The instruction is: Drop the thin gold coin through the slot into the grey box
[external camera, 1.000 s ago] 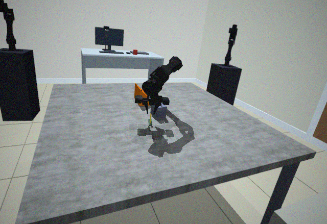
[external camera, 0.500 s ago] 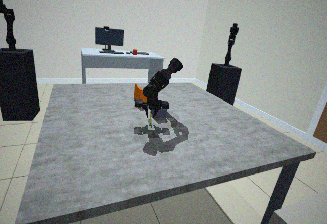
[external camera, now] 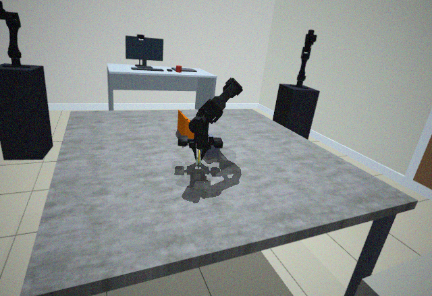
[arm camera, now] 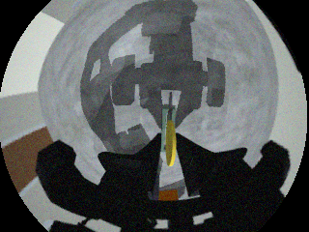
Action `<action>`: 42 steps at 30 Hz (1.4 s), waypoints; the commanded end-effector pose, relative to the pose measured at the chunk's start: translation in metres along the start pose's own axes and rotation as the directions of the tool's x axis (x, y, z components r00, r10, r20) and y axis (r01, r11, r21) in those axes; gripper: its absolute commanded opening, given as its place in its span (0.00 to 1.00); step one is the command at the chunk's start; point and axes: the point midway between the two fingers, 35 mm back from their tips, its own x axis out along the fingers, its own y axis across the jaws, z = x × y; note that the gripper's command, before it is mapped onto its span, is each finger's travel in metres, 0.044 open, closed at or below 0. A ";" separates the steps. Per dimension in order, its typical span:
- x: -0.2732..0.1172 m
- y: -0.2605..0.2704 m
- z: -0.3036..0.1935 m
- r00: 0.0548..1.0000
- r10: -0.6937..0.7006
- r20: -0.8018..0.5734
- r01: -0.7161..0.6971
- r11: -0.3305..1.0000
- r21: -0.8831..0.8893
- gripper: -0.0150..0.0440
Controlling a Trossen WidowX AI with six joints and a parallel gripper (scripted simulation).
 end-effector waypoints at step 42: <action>-0.073 -0.001 0.002 1.000 0.000 -0.001 0.000 1.000 0.006 0.25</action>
